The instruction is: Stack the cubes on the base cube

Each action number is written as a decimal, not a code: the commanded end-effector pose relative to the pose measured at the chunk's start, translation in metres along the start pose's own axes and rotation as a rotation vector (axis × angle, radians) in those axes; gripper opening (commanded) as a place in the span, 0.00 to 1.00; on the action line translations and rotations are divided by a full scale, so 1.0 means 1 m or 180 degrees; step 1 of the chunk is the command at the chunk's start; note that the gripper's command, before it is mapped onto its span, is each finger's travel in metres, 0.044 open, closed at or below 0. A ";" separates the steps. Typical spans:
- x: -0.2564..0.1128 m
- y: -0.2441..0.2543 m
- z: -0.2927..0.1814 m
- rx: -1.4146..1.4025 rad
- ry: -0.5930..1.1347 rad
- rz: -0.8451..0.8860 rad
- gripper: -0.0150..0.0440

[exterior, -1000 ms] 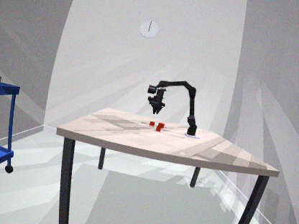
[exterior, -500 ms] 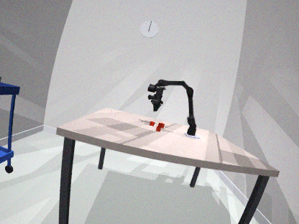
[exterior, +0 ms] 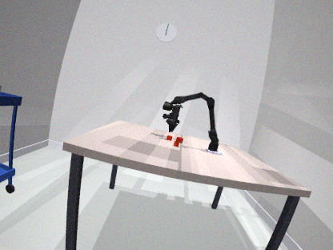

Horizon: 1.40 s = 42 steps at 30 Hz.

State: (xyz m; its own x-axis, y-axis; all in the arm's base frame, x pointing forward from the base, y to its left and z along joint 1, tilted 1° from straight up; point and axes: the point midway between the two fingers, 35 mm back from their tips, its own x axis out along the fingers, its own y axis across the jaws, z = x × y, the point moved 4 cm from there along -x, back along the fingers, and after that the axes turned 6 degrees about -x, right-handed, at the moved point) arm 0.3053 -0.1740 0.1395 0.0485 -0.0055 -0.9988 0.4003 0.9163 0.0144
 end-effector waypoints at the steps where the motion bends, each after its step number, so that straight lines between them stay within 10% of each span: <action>1: 0.013 0.001 -0.001 -0.0015 0.0016 0.0012 0.70; 28: 0.048 0.001 -0.002 -0.0015 0.0017 0.0012 0.70; 34: 0.048 0.001 -0.002 -0.0015 0.0017 0.0012 0.44; 42: 0.037 0.000 0.001 -0.0015 0.0016 0.0012 0.43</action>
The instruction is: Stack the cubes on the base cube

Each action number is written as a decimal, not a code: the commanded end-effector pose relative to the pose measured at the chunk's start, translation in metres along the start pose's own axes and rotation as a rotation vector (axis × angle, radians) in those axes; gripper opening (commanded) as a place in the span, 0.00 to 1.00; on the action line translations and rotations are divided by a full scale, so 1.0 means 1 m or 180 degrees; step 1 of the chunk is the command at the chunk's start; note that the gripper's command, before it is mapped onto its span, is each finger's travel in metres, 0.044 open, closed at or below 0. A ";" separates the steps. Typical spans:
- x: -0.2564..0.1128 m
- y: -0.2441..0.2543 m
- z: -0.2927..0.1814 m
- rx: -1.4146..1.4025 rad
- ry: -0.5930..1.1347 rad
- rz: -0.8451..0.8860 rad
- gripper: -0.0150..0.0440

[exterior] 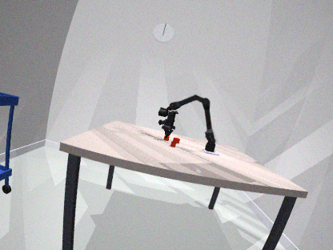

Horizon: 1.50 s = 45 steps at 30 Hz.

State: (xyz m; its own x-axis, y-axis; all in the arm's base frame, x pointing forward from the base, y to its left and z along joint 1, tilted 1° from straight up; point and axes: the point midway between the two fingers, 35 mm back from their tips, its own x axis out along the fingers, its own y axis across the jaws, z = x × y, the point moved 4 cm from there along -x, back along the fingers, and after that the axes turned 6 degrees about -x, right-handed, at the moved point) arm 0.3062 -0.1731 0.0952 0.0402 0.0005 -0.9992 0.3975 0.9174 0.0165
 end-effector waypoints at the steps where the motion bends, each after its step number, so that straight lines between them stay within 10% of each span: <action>1: -0.011 0.000 0.003 -0.0006 -0.0016 0.0005 0.43; 45: -0.104 0.037 -0.006 0.0356 -0.0012 0.0014 0.43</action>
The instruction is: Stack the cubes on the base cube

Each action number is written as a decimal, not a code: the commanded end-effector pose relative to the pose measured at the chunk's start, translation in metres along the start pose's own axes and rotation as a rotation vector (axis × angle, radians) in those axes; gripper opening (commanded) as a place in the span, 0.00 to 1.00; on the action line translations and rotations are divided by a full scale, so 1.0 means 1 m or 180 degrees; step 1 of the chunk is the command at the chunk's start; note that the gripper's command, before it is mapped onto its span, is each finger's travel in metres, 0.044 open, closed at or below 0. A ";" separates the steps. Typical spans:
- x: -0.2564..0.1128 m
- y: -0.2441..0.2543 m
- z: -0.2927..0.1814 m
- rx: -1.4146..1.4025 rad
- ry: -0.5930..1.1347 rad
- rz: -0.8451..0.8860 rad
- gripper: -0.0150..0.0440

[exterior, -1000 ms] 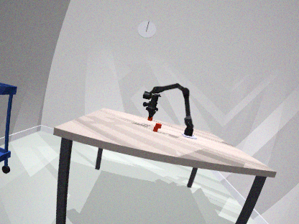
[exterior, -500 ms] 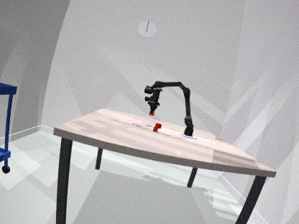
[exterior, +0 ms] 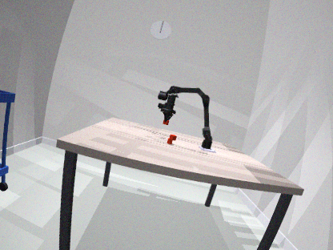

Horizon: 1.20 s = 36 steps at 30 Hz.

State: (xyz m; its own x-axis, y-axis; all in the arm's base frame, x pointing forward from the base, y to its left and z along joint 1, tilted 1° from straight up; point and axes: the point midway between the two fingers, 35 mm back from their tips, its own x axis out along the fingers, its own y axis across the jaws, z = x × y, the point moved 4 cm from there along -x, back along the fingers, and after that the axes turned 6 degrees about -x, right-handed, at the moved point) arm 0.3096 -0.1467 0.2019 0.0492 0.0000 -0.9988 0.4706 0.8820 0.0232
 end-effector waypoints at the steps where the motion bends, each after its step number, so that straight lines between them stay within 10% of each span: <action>1: 0.002 0.012 -0.004 0.0128 0.0014 0.0003 0.43; 36: 0.009 0.110 -0.054 0.1229 0.0033 0.0026 0.43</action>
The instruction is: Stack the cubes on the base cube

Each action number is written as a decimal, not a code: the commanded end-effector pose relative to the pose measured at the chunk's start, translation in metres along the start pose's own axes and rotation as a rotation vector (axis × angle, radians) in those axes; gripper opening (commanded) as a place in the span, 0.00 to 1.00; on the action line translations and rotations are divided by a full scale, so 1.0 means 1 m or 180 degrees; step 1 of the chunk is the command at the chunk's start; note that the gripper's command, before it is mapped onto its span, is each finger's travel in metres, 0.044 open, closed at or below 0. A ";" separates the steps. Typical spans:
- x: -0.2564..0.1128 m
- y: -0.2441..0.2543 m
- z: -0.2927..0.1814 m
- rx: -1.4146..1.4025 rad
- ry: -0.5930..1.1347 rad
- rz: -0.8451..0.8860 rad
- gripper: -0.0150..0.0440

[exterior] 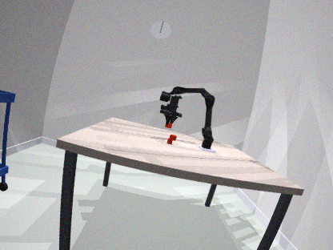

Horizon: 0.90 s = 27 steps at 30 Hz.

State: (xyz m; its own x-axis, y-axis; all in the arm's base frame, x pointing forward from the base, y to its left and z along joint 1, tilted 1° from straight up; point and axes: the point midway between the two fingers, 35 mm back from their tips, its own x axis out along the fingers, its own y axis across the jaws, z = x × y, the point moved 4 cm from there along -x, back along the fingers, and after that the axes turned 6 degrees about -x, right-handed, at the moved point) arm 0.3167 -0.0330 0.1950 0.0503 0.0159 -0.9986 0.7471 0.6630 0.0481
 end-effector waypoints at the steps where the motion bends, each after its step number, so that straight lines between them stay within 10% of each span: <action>1: 0.002 0.006 -0.010 0.0130 0.0001 -0.0015 0.43; 27: 0.036 0.021 -0.042 0.0310 -0.0083 -0.0062 0.43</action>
State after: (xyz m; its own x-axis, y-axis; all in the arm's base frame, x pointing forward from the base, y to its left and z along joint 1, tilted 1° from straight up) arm 0.3070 0.0123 0.1640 0.0512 -0.0073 -0.9987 0.8158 0.5771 0.0376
